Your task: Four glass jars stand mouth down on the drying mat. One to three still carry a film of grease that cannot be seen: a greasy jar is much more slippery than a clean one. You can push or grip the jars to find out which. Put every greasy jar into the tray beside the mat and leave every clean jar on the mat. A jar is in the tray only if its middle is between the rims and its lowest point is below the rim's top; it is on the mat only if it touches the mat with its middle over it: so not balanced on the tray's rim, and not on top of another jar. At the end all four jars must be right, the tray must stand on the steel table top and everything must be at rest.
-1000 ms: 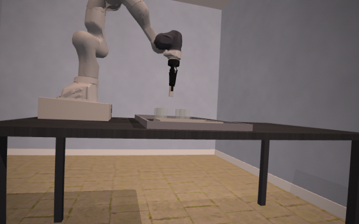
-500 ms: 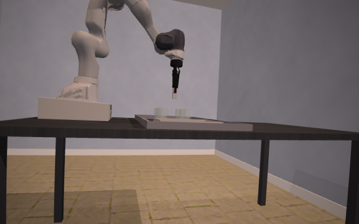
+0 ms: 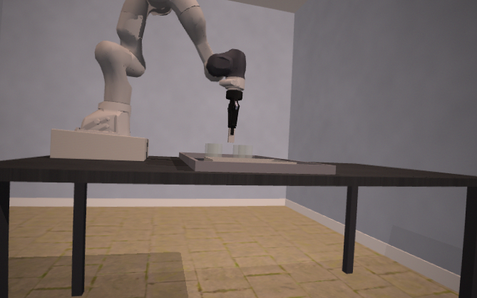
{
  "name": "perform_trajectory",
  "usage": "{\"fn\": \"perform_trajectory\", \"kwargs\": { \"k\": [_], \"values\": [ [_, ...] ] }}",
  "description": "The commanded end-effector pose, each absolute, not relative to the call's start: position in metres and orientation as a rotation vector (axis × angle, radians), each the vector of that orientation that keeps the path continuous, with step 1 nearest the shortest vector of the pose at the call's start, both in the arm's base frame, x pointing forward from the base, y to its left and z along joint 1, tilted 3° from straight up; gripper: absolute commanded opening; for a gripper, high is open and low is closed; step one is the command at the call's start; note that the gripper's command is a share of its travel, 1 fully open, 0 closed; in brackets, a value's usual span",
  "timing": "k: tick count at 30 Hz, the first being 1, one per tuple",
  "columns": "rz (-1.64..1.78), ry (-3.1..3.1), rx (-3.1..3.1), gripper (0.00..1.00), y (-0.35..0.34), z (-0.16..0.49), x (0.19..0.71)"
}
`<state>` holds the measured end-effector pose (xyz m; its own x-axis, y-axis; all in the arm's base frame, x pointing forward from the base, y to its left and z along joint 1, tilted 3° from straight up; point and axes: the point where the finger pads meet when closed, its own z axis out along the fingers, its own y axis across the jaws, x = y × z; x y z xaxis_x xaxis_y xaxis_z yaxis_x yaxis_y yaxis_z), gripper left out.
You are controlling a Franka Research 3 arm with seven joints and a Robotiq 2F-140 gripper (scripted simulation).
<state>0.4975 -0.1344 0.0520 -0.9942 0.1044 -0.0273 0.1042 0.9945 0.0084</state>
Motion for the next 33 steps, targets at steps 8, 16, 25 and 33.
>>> {"fn": "perform_trajectory", "kwargs": {
  "k": [8, 16, 25, 33],
  "values": [
    [-0.005, 3.088, 0.165, 0.0, -0.1372, 0.0272, 0.5052],
    [-0.005, 3.088, 0.165, 0.0, -0.1372, 0.0272, 0.5052],
    [-0.005, 3.088, 0.165, 0.0, -0.1373, 0.0272, 0.506],
    [-0.005, 3.088, 0.165, 0.0, -0.1374, 0.0273, 0.507]
  ]
}}
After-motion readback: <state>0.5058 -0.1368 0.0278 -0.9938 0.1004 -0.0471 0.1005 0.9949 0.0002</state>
